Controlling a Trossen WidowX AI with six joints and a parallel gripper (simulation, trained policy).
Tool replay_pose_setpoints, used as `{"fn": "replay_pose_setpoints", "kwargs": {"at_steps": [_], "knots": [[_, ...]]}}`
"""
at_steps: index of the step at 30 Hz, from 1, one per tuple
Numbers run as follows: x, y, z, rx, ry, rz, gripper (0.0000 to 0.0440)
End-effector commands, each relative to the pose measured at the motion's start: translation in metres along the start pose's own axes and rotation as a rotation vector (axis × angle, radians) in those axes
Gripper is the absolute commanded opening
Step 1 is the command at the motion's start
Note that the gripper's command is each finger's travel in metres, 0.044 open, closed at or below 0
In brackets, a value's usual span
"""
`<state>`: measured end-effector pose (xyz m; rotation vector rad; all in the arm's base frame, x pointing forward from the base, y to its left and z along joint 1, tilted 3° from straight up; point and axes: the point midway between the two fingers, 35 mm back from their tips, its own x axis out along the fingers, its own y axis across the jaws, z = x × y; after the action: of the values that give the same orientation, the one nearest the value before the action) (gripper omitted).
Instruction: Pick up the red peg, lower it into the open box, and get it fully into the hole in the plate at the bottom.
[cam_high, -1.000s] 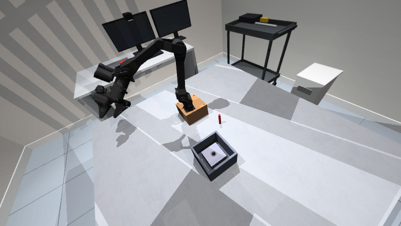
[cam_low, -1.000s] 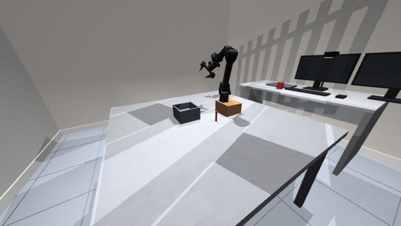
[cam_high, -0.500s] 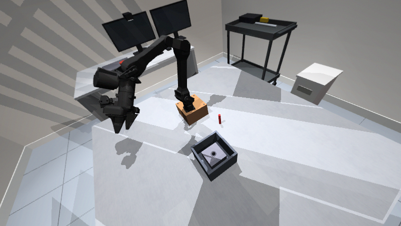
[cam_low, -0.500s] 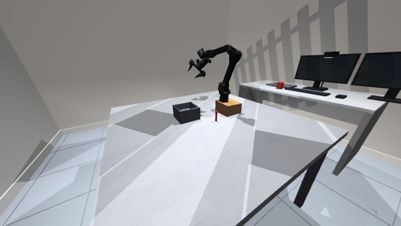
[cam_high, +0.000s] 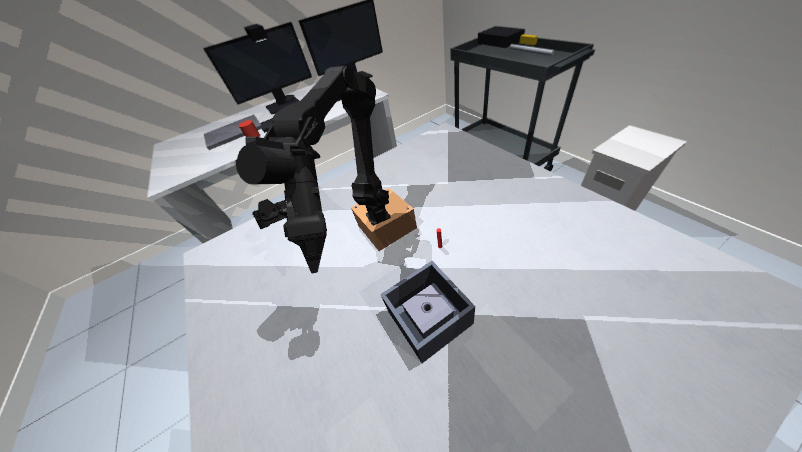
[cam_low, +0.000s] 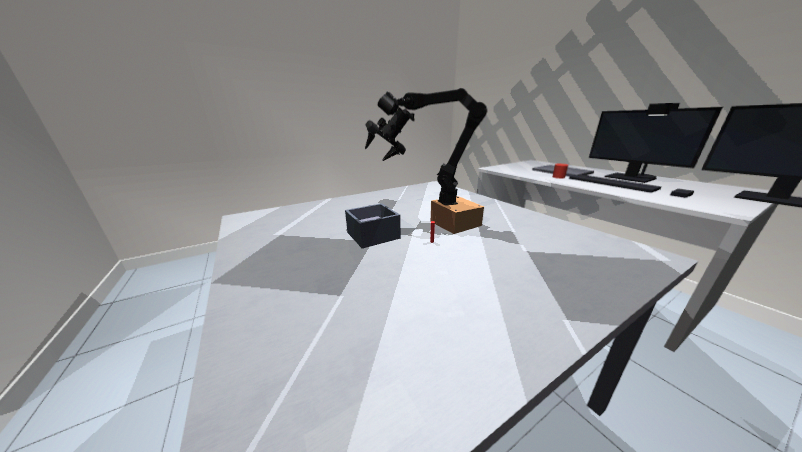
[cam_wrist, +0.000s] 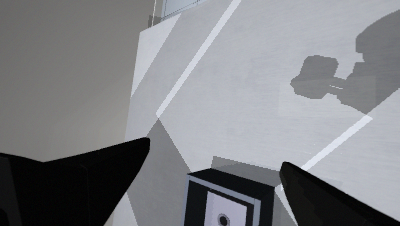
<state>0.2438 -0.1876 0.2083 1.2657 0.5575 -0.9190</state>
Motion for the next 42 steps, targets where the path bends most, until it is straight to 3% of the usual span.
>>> {"fn": "replay_pose_setpoints", "kwargs": {"at_steps": [1, 20, 42], "knots": [[-0.002, 0.005, -0.027, -0.026, 0.044, -0.027, 0.044], [-0.022, -0.024, -0.171, -0.206, 0.256, -0.282, 0.044], [-0.023, -0.114, -0.264, -0.386, 0.251, -0.594, 0.044]]}}
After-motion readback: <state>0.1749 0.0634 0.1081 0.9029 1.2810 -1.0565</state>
